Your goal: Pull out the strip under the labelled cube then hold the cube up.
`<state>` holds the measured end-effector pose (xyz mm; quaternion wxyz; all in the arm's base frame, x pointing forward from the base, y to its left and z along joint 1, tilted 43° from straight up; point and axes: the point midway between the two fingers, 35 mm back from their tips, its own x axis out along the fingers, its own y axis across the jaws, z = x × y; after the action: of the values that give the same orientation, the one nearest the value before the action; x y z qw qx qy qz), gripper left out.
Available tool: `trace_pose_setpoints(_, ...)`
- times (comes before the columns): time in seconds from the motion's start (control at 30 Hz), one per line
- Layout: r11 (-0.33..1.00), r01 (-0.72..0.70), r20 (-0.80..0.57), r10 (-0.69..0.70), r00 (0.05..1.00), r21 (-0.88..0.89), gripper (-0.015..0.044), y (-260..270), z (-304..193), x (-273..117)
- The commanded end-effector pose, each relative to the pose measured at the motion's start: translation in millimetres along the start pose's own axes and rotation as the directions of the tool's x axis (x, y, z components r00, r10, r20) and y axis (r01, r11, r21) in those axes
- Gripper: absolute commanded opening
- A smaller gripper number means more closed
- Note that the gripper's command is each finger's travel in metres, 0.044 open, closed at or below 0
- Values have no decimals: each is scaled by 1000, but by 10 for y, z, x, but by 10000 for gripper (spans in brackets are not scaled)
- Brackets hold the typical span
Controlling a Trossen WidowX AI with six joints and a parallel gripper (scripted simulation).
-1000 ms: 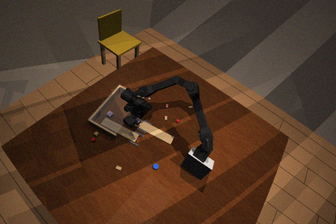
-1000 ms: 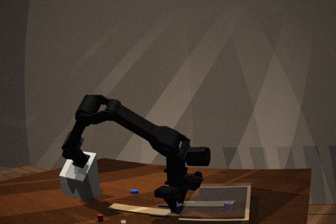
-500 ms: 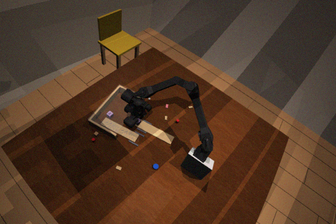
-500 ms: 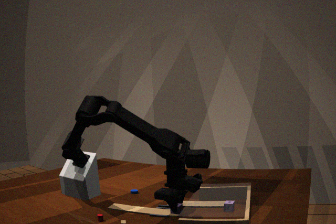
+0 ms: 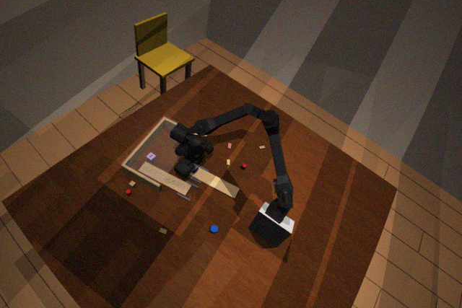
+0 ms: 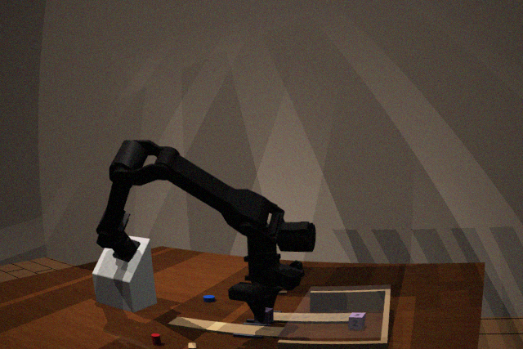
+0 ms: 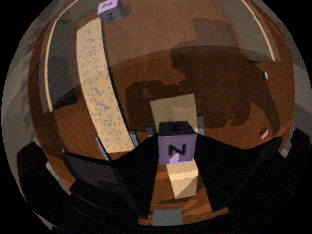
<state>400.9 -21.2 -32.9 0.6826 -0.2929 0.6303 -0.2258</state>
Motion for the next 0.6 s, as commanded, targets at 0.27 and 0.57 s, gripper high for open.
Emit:
trace_pose_setpoints(0.27,1000,1,0,-1,1000,-8,0,27,-353,-232)
trace_pose_setpoints(0.57,1000,1,-1,-1,1000,-9,0,44,-611,-235)
